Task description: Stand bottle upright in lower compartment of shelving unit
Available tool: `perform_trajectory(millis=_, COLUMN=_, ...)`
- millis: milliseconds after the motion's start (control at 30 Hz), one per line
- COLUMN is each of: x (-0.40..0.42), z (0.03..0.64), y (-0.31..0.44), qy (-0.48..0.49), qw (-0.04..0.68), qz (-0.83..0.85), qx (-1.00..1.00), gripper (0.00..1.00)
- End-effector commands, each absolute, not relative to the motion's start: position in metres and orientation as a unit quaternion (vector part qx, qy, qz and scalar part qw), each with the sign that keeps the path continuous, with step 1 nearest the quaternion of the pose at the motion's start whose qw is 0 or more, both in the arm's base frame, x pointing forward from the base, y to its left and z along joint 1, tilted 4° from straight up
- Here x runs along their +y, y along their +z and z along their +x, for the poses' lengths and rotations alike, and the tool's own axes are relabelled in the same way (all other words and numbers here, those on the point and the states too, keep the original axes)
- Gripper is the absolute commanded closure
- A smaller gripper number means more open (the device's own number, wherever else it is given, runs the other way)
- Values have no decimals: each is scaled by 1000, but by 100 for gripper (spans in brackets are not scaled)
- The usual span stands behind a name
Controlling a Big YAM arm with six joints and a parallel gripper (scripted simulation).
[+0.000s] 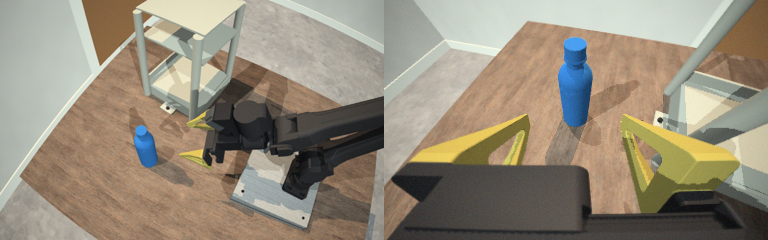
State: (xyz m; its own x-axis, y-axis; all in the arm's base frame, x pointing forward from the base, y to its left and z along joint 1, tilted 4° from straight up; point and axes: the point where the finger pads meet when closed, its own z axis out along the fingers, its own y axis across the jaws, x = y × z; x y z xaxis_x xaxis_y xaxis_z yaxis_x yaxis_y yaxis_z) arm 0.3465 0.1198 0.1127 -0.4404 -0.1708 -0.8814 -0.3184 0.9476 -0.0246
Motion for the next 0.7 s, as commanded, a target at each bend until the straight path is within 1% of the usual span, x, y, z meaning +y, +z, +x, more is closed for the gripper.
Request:
perform_trajectory(millis=0, x=123, z=343, y=102, qy=68, qw=494, qz=-155, qx=853, gripper=9)
perform_trajectory(millis=667, x=122, z=342, y=100, qy=68, qw=492, qz=-154, qx=854, gripper=9)
